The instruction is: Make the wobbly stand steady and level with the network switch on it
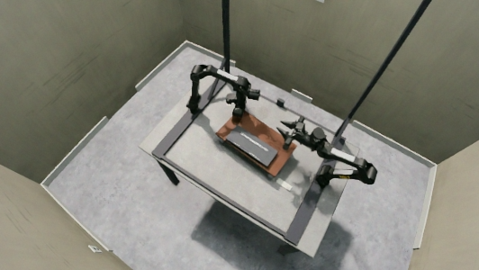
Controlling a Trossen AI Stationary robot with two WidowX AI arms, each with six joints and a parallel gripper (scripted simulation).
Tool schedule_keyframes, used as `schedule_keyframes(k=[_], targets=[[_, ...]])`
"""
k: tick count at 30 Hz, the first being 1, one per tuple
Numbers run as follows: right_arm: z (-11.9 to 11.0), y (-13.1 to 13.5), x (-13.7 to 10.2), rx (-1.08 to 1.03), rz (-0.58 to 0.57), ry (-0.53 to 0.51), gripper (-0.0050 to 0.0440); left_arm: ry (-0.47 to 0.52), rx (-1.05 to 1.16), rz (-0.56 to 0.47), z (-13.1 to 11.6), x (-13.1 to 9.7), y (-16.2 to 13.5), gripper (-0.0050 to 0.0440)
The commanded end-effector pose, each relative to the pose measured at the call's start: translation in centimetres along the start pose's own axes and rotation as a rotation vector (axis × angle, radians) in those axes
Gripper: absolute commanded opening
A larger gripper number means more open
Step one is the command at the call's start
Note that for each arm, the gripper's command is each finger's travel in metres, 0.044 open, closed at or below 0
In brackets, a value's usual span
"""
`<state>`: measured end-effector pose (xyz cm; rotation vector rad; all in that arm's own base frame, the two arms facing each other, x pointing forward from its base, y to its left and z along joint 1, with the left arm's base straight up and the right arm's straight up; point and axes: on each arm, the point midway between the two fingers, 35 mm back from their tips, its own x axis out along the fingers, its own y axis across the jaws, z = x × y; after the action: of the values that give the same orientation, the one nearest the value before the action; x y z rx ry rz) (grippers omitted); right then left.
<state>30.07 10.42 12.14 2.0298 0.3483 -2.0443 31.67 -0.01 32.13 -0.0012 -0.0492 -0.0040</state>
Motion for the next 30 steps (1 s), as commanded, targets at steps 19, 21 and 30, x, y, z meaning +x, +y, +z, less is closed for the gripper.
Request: schedule_keyframes(k=[19, 21, 30], targets=[[0.1, 0.2, 1.2, 0.002, 0.004, -0.008, -0.0050, -0.037, 0.000, 0.008, 1.5, -0.2, 0.2, 0.0000], [0.1, 0.2, 1.2, 0.002, 0.004, -0.008, -0.0050, -0.037, 0.000, 0.008, 1.5, -0.2, 0.2, 0.0000], [0.1, 0.2, 1.2, 0.002, 0.004, -0.008, -0.0050, 0.029, -0.029, 0.043, 0.1, 0.5, 1.5, 0.0000]])
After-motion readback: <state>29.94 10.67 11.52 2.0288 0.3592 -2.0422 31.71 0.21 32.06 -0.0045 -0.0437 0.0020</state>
